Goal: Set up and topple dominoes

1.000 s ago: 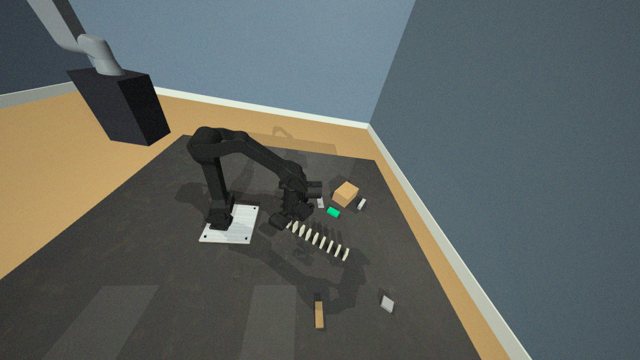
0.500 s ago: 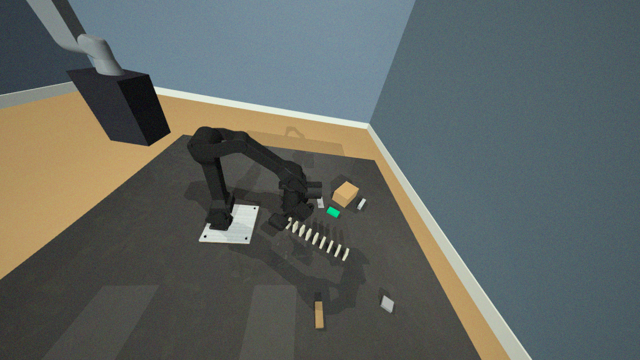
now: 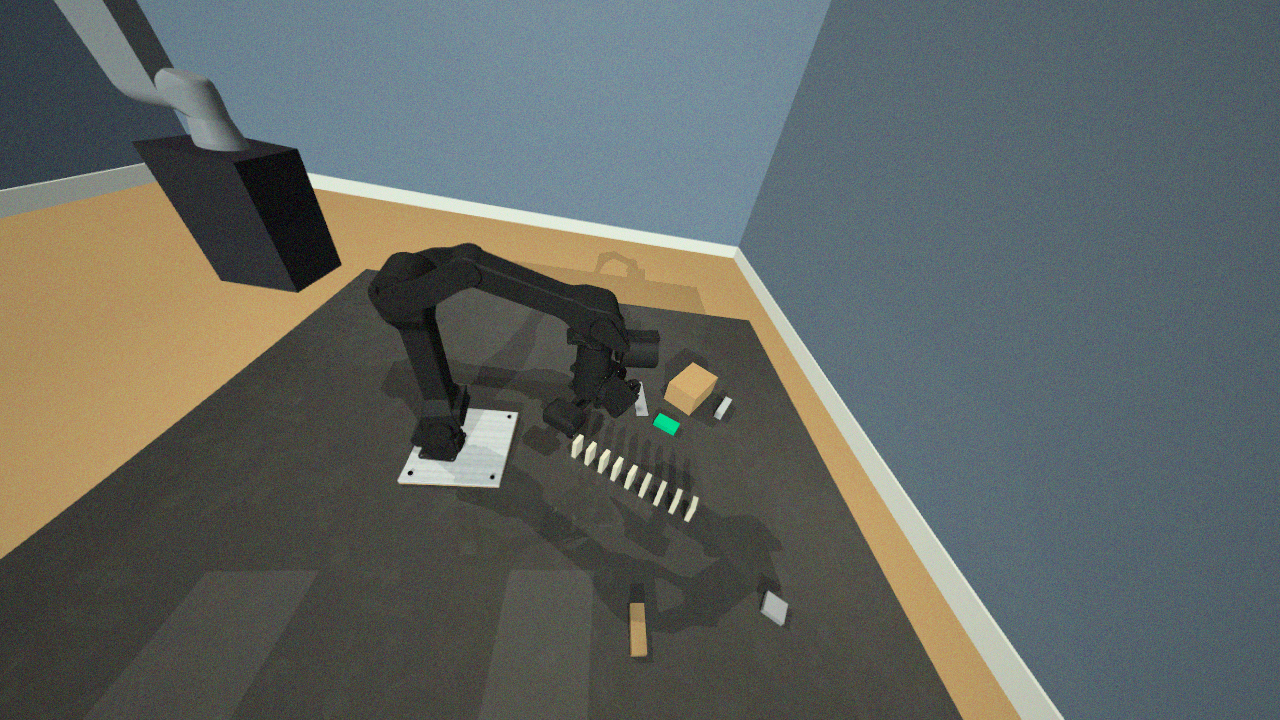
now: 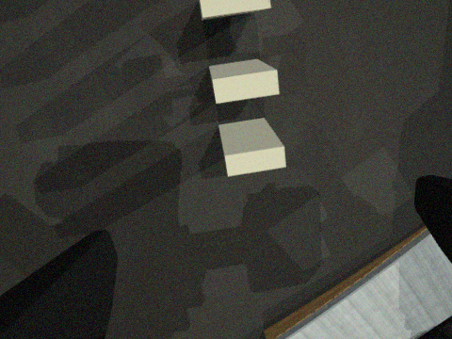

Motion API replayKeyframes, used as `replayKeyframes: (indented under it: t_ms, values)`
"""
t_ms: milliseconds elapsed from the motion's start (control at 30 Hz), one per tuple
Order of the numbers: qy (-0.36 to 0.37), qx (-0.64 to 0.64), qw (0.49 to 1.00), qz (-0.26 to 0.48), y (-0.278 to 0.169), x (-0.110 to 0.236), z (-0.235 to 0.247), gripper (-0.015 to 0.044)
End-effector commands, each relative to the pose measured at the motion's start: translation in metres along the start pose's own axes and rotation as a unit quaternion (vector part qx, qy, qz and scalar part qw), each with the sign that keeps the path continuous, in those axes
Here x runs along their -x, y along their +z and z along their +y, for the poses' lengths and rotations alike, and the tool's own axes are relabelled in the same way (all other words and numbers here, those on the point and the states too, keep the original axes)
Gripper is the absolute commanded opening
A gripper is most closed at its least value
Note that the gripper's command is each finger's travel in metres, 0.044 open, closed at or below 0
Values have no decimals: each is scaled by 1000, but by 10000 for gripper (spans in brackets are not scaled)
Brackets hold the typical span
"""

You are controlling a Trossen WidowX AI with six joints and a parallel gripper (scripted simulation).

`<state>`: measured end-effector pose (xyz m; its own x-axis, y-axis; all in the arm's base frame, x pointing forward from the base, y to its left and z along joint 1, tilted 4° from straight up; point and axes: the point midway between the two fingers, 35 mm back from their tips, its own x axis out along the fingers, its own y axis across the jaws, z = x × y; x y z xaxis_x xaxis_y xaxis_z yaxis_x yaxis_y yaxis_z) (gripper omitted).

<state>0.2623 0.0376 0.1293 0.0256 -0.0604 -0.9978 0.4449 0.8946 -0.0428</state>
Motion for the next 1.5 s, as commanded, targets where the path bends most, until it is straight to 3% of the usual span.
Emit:
replayKeyframes:
  t_ms: [0, 167, 233, 367, 500, 733, 1467]
  values:
    - [4, -2, 1000, -6, -6, 50, -4, 440]
    - [4, -2, 1000, -5, -8, 59, -5, 440]
    - [4, 33, 999, -6, -9, 56, -5, 387]
    - [3, 232, 973, -6, -18, 40, -3, 282]
    - [1, 430, 903, -6, -27, 23, -3, 178]
    - [-1, 701, 713, -5, -44, -5, -4, 0]
    - [-1, 707, 707, -5, -44, -6, -4, 0]
